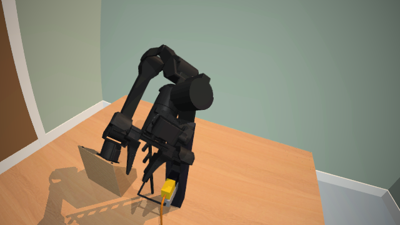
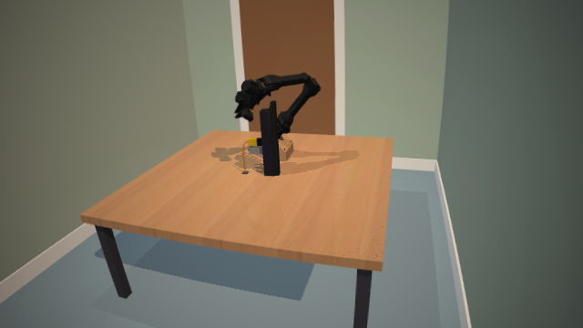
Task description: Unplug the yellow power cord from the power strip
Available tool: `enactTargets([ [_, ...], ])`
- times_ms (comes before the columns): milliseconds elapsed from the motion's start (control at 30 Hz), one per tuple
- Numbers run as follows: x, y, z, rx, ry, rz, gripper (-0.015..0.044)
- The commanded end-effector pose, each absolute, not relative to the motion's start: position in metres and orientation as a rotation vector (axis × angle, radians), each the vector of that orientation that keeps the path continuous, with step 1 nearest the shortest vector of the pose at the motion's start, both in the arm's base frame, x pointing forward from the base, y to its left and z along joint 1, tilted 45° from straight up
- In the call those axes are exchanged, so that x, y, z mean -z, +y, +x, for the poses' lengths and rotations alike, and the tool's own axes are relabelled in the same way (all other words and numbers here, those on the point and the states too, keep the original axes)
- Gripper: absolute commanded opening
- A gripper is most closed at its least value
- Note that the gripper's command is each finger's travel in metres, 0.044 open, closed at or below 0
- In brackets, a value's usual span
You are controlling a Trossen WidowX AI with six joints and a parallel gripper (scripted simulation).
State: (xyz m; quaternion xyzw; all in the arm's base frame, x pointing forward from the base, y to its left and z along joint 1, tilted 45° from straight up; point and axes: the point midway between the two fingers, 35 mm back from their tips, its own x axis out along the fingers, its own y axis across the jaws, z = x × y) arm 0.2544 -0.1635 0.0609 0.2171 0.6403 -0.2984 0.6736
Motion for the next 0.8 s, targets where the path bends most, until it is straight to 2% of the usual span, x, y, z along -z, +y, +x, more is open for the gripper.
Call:
enactTargets([
  [0,-0.025,-0.119,0.262,0.581,1.662,0.954,0.0160],
  [200,-0.008,-0.078,0.274,0.569,1.870,1.505,0.0160],
  [767,-0.009,-0.077,0.274,0.570,1.876,1.523,0.0160],
])
